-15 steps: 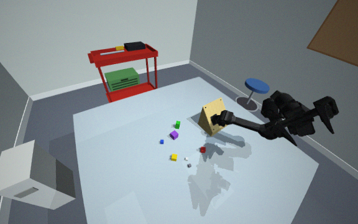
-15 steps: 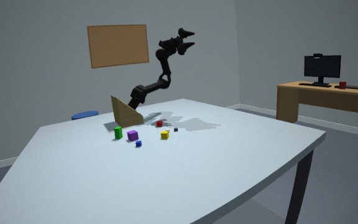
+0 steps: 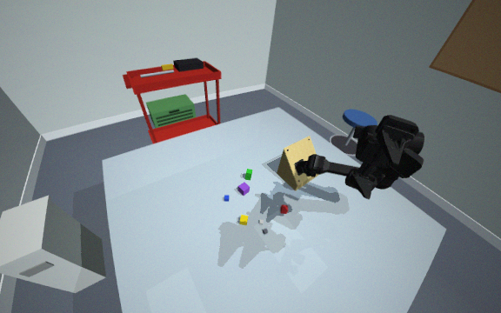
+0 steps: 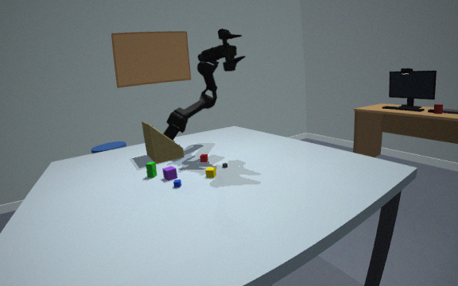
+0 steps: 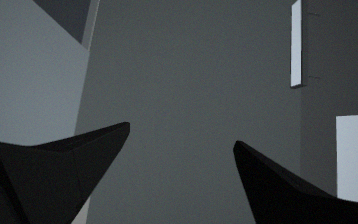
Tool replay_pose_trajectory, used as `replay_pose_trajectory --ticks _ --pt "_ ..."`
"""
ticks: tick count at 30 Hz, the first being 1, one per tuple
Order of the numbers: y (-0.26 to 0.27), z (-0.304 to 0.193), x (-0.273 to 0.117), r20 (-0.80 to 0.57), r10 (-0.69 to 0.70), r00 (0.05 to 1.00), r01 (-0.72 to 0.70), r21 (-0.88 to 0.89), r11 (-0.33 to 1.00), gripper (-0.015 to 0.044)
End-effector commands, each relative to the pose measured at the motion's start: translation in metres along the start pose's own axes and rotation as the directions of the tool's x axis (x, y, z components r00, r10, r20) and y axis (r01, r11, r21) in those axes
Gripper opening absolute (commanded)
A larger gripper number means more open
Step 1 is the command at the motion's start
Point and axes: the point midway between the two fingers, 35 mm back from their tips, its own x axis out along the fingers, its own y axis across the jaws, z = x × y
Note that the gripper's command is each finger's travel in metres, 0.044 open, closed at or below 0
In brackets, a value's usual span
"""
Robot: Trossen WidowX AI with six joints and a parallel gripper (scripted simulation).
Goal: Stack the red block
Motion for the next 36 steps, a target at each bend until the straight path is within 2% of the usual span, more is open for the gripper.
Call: replay_pose_trajectory --ticks 1,5,9,17,22,27,31,36 --pt "0.025 -0.061 0.010 -0.137 0.080 0.987 -0.029 0.342 0.939 0.0440" --pt "0.059 -0.108 0.013 -0.243 0.193 0.951 -0.010 0.599 0.801 0.0440" --pt "0.097 -0.140 0.011 -0.309 0.318 0.896 0.041 0.773 0.634 0.0440" --pt "0.183 -0.180 -0.010 -0.366 0.597 0.714 0.250 0.930 0.270 0.0440" --pt "0.239 -0.189 -0.036 -0.341 0.766 0.545 0.438 0.895 0.087 0.0440" --pt "0.288 -0.183 -0.070 -0.267 0.902 0.339 0.639 0.769 -0.013 0.0440" --pt "0.320 -0.169 -0.103 -0.172 0.973 0.154 0.786 0.618 -0.015 0.0440" --pt "0.345 -0.146 -0.143 -0.039 0.998 -0.057 0.903 0.423 0.069 0.0440"
